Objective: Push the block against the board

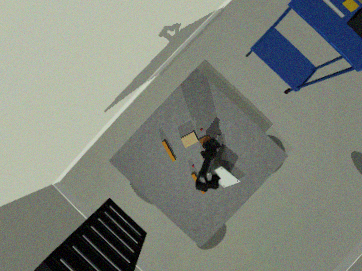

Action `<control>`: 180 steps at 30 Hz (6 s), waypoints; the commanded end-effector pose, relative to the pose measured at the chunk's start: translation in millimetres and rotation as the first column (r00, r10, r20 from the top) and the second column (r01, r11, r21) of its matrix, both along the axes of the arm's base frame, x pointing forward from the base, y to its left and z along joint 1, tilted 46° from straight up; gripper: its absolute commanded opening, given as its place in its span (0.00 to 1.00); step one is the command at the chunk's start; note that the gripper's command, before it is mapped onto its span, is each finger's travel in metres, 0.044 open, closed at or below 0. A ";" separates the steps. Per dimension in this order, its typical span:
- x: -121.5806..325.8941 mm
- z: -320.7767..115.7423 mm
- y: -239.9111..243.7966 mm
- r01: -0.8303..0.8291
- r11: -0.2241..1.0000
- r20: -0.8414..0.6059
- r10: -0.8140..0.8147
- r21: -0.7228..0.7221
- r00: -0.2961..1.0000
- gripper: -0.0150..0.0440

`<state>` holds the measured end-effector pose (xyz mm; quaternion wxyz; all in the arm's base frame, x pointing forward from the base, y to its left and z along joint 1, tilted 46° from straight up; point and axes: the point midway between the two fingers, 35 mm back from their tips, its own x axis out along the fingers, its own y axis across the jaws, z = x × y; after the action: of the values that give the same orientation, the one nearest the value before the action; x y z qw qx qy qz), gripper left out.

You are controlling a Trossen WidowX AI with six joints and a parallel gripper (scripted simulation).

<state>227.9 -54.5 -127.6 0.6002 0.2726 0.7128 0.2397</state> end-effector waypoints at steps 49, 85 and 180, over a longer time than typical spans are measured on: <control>11.9 -59.8 30.5 0.089 0.996 -0.104 -0.088 -0.004 0.991 0.25; 64.7 -72.4 29.3 0.088 0.996 -0.101 -0.088 -0.002 0.991 0.25; 66.8 -70.9 31.9 0.085 0.996 -0.099 -0.085 -0.001 0.991 0.25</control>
<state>298.4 -23.2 -200.3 0.5731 0.3151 0.7294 0.2005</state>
